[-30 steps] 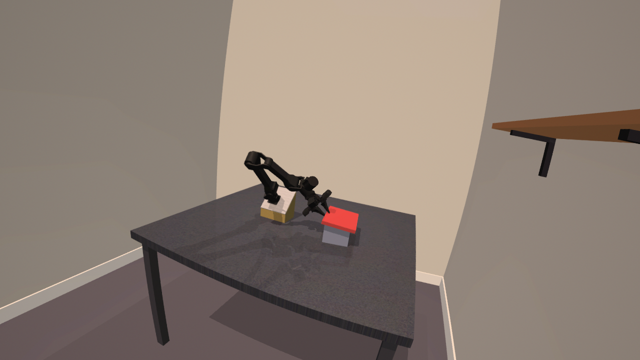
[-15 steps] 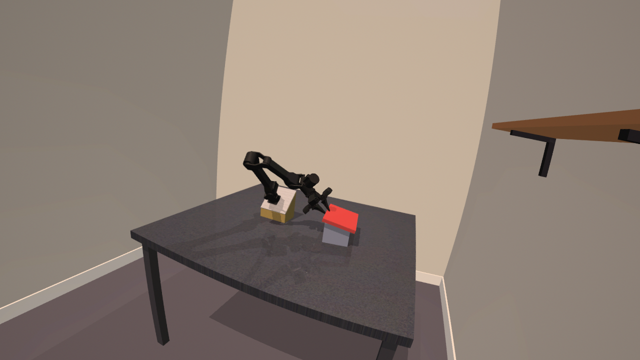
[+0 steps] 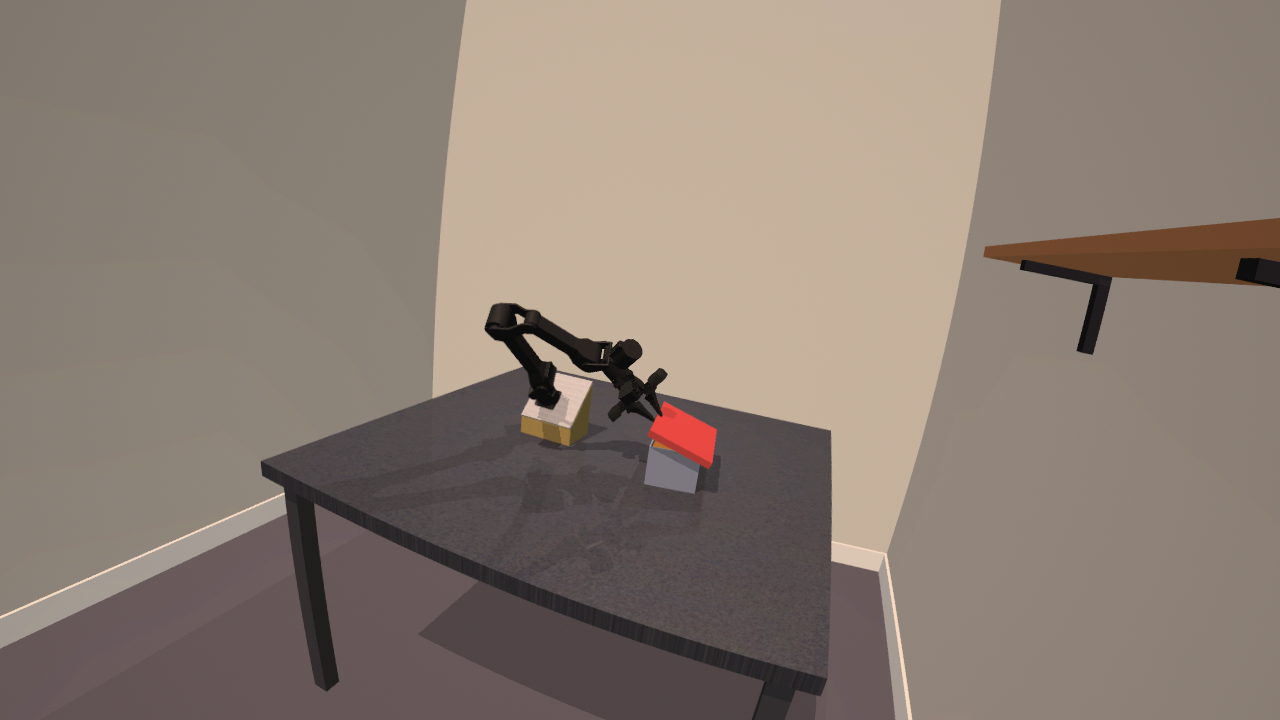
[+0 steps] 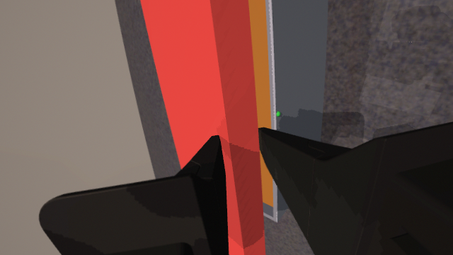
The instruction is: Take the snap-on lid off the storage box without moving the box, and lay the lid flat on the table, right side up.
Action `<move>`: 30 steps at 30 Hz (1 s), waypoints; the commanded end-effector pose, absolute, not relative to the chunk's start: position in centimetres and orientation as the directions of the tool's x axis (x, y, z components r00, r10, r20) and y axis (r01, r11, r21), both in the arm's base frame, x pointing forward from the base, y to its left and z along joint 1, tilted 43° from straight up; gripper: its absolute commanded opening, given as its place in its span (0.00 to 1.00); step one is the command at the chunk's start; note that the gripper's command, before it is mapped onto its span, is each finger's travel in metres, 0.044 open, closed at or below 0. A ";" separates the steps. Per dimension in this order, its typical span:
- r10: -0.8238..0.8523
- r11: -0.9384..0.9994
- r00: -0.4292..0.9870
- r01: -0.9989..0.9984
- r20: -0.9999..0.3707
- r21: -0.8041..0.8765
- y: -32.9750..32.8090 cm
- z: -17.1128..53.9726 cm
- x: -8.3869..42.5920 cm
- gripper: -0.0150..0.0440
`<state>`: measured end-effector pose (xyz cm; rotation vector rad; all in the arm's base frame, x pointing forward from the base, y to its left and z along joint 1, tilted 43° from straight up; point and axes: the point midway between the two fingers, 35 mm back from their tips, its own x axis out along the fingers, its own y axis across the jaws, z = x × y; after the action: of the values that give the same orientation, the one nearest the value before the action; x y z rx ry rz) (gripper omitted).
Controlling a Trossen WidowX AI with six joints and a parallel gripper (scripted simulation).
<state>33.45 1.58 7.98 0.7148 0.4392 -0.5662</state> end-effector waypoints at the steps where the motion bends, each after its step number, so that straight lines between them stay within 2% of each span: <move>1: -0.327 0.619 0.770 0.613 -0.548 0.491 2.1 8.6 33.8 0.25; 30: -0.326 0.618 0.770 0.612 -0.548 0.493 5.0 11.1 35.7 0.25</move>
<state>35.37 4.42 10.53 0.7125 0.4402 -0.5705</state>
